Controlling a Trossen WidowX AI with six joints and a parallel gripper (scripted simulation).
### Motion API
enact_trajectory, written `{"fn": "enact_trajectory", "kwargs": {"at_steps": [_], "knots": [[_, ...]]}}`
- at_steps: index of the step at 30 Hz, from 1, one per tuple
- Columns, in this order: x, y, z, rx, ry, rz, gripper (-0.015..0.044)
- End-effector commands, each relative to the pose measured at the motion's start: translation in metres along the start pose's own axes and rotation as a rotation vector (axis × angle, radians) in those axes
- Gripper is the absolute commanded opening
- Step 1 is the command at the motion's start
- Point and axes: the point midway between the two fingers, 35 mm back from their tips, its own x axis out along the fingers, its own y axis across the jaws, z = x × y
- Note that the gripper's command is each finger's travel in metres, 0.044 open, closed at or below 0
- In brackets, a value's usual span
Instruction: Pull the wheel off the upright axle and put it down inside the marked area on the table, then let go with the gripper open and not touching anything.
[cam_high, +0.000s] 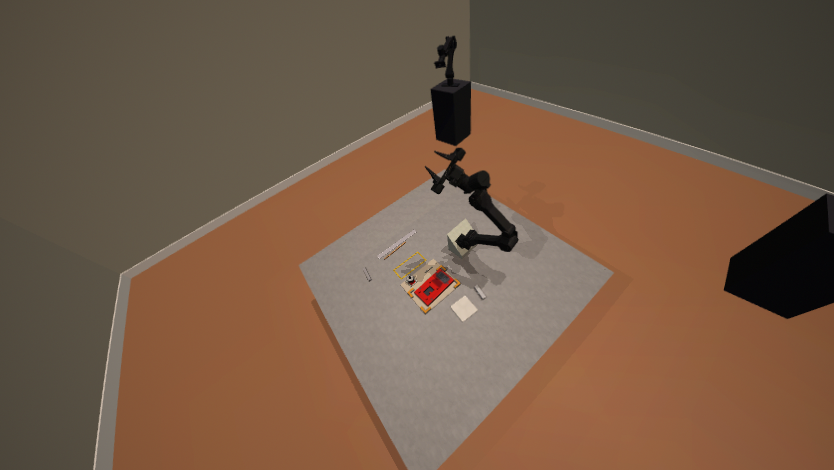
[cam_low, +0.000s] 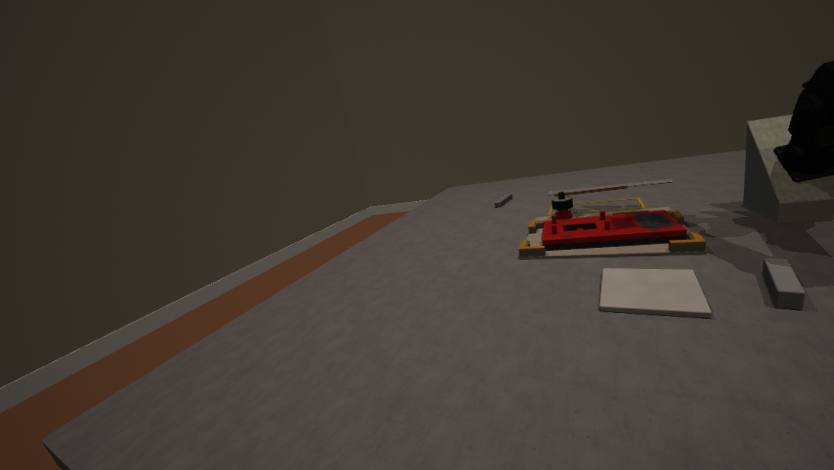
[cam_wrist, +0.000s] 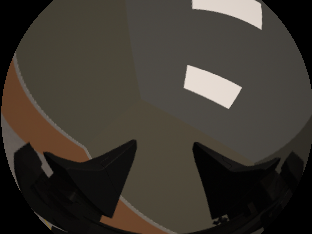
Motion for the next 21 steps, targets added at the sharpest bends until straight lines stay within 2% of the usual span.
{"fn": "enact_trajectory", "kwargs": {"at_steps": [1,10,15,21], "knots": [[0.026,0.060,-0.025,0.179,0.116,0.183,0.0300],[0.039,0.200,-0.087,0.518,0.497,0.500,0.0300],[0.028,0.255,-0.110,0.626,0.687,0.591,0.0300],[-0.006,0.341,-0.142,0.791,1.070,0.698,0.0300]]}}
